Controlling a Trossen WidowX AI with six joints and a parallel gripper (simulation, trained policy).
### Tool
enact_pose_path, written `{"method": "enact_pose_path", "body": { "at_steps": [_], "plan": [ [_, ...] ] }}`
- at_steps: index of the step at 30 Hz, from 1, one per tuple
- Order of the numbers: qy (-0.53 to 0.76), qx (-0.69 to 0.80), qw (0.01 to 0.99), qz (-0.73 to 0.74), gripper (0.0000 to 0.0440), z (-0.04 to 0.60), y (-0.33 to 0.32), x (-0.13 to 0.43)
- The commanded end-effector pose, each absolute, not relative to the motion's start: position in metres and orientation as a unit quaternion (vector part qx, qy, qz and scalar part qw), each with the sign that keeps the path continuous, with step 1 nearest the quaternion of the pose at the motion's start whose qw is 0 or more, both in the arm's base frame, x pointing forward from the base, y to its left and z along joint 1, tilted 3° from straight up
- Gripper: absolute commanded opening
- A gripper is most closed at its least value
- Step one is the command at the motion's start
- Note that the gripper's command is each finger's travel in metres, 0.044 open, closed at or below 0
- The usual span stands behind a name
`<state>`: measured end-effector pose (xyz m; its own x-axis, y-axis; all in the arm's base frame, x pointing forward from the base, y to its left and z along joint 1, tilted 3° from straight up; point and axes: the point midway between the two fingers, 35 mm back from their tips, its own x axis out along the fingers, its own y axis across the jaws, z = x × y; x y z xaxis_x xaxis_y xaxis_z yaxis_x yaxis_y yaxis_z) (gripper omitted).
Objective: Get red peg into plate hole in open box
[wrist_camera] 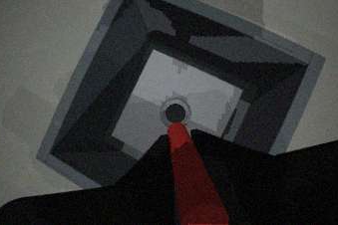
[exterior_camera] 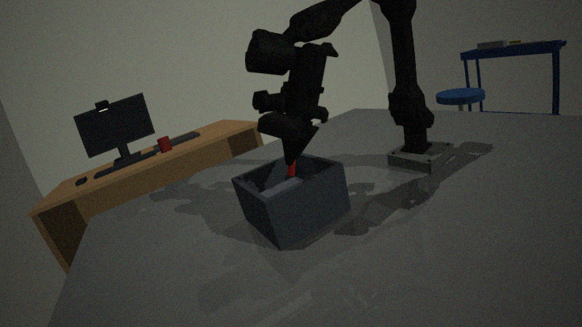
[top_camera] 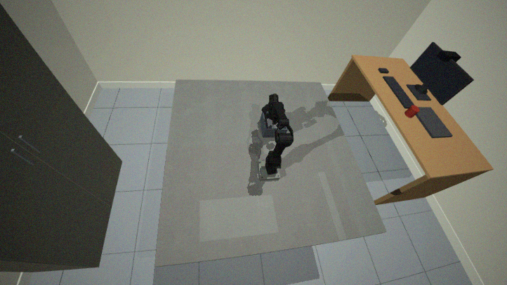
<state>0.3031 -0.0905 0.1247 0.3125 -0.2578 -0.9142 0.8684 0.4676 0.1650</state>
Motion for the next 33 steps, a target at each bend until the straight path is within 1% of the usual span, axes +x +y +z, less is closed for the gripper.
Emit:
{"method": "enact_pose_path", "body": {
  "at_steps": [1, 10, 12, 16, 18, 24, 33],
  "plan": [
    [0.452, 0.348, 0.726, -0.384, 0.0010, 0.116, -0.096, 0.308],
    [0.475, 0.344, 0.712, -0.386, 0.0005, 0.093, -0.103, 0.315],
    [0.481, 0.340, 0.710, -0.386, 0.0030, 0.088, -0.104, 0.316],
    [0.492, 0.330, 0.709, -0.383, 0.0125, 0.082, -0.107, 0.318],
    [0.501, 0.323, 0.707, -0.382, 0.0153, 0.079, -0.109, 0.318],
    [0.515, 0.306, 0.704, -0.382, 0.0158, 0.081, -0.113, 0.323],
    [0.522, 0.291, 0.712, -0.370, 0.0146, 0.091, -0.124, 0.343]
  ]
}}
